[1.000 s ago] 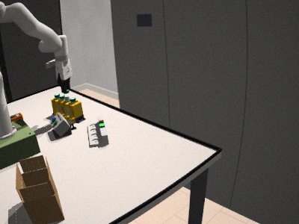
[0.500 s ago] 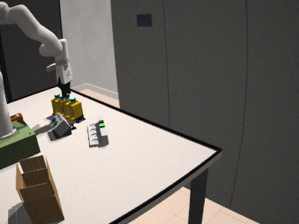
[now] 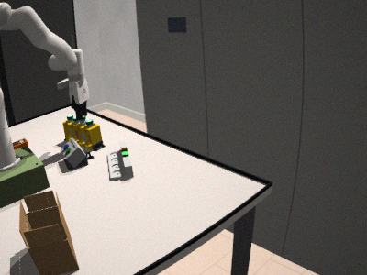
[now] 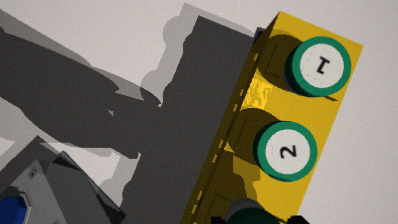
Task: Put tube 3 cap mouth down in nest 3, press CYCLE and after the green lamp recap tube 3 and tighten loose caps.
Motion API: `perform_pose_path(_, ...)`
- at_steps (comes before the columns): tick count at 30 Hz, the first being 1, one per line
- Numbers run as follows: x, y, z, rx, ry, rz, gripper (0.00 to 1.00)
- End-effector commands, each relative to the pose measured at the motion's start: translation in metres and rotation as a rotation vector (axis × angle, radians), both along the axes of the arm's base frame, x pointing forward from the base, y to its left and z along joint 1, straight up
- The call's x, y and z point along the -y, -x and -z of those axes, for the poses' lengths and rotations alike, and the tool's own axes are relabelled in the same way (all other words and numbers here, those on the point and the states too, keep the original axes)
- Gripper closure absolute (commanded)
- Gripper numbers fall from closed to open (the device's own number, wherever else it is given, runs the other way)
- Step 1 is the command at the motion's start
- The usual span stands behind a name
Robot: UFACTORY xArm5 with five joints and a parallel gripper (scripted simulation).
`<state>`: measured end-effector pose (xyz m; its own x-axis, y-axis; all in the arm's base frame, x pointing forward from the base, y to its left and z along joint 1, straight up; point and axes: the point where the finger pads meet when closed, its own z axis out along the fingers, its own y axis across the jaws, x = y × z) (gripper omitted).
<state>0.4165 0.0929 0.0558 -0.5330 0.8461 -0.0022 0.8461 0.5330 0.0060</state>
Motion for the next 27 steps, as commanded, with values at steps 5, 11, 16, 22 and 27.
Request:
perform_pose_path(5, -0.0002, -0.0010, 0.0026, 0.003, 0.003, 0.000, 1.00)
perform_pose_path(11, -0.0002, -0.0011, 0.0036, 0.003, 0.003, 0.000, 1.00)
perform_pose_path(16, -0.0002, -0.0010, 0.0061, 0.003, 0.003, 0.000, 1.00)
perform_pose_path(22, -0.0002, -0.0011, 0.0083, 0.003, 0.003, 0.000, 1.00)
perform_pose_path(27, -0.0002, -0.0011, 0.0083, 0.003, 0.003, 0.000, 1.00)
